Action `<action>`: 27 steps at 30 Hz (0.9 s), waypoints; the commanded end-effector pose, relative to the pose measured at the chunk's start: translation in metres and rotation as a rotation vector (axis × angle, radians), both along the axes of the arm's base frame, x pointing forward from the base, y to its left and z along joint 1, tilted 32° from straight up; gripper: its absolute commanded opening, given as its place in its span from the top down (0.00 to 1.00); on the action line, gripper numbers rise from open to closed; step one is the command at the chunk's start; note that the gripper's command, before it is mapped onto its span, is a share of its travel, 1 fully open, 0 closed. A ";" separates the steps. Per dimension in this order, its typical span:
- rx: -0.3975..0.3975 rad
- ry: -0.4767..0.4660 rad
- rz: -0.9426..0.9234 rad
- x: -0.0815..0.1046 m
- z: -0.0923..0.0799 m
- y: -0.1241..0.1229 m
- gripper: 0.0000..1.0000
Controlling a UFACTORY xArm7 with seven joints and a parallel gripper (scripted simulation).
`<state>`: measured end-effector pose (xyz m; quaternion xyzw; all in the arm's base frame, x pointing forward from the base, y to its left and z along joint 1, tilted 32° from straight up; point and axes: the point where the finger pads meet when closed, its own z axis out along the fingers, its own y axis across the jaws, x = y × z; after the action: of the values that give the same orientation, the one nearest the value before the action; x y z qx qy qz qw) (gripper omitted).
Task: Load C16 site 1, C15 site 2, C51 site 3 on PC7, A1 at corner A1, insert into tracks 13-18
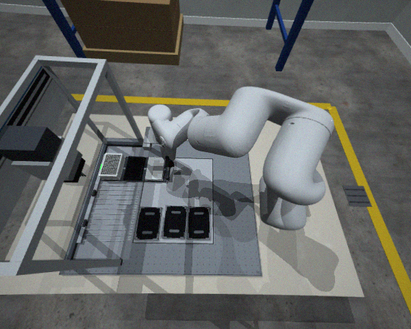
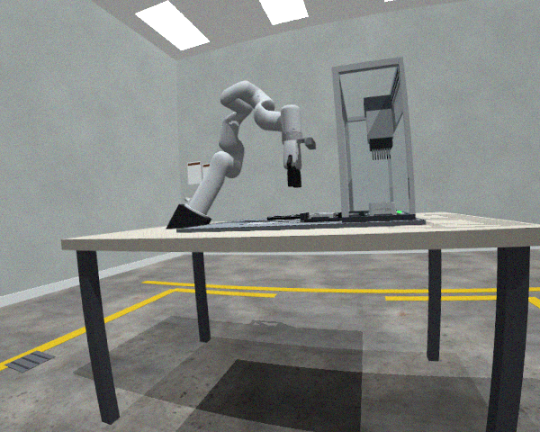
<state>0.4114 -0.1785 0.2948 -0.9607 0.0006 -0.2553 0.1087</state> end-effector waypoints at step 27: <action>-0.001 -0.004 -0.002 -0.019 0.034 -0.009 0.18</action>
<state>0.3932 -0.1863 0.3263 -0.9607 0.0006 -0.2555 0.1086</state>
